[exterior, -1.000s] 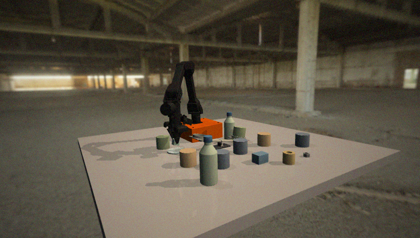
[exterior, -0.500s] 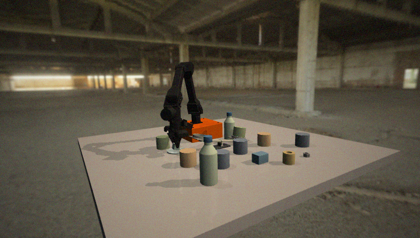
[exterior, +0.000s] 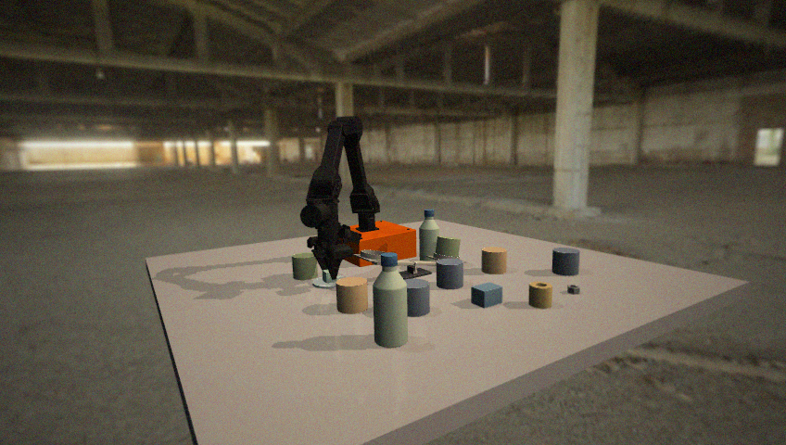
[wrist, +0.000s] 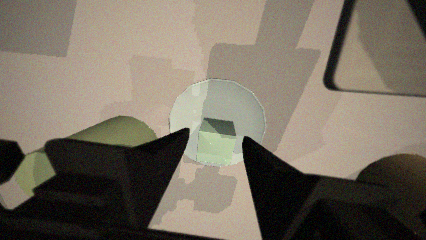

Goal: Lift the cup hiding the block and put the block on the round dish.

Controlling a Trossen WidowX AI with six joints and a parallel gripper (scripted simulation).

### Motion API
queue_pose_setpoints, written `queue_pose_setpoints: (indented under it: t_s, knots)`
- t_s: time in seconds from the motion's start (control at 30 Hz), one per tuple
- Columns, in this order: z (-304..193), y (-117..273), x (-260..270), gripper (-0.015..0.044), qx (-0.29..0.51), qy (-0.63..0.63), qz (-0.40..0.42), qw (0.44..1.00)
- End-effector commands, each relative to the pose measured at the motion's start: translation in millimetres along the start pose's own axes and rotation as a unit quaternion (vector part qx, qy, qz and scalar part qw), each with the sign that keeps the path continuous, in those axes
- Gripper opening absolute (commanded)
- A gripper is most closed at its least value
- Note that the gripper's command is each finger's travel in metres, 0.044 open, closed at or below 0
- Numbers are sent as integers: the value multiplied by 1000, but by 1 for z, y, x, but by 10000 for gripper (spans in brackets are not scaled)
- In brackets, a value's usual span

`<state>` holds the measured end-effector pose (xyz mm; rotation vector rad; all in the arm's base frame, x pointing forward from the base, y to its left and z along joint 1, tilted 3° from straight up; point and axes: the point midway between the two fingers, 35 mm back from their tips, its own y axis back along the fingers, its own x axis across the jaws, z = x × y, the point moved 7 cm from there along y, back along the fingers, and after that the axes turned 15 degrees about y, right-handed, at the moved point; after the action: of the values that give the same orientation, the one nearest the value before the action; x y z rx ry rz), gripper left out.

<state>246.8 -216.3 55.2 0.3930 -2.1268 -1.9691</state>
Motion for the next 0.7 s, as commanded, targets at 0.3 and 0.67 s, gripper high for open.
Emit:
queue_pose_setpoints:
  t_s: [0.3,0.67]
  knots:
    - [0,51,-1,440,-3,4,-2,1000]
    - [2,102,1,440,0,3,-2,1000]
